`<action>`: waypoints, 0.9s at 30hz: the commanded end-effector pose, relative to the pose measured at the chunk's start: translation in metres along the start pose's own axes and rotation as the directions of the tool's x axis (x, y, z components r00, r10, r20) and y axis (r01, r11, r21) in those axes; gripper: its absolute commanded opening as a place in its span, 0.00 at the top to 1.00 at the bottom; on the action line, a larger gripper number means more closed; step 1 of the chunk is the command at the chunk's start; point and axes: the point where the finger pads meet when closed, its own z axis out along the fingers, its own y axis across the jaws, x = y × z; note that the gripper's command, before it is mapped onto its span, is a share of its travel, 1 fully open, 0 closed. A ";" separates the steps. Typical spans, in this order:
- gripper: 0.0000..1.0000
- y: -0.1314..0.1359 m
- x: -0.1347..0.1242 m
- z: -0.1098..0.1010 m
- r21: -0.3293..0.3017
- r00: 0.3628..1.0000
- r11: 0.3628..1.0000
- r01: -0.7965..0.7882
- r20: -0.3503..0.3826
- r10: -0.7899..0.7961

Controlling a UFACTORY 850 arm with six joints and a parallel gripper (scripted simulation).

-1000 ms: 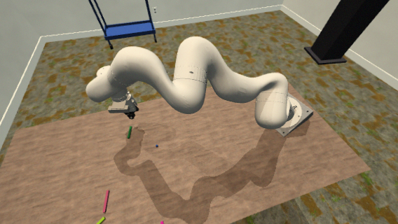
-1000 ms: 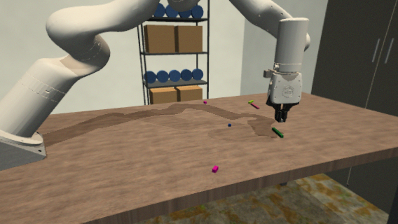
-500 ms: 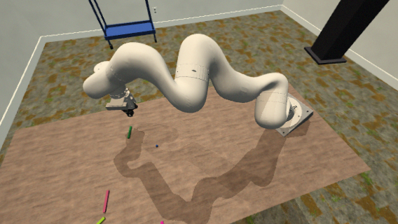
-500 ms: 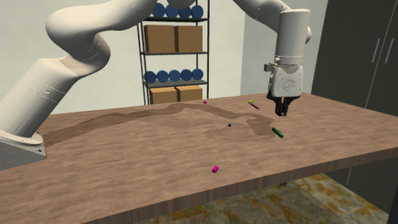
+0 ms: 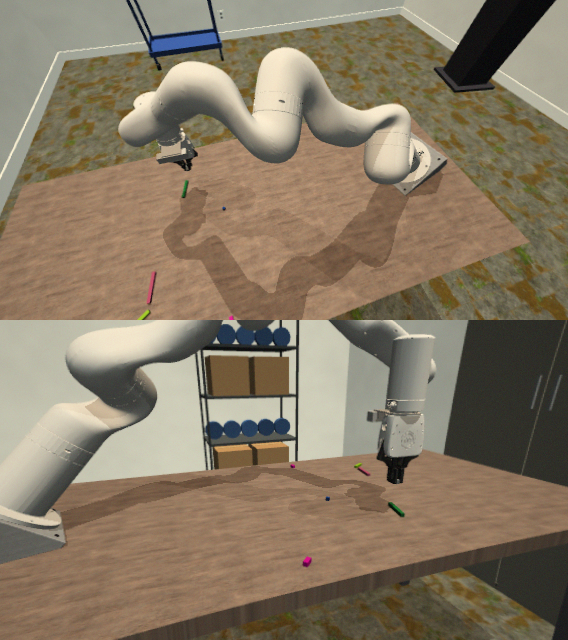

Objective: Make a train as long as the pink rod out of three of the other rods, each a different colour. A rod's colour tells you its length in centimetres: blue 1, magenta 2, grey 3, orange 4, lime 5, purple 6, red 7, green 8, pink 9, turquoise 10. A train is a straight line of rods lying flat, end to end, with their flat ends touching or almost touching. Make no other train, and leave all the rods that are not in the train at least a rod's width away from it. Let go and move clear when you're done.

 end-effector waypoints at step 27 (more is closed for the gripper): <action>0.96 -0.029 0.093 0.001 -0.001 0.434 0.434 0.901 0.005 -0.901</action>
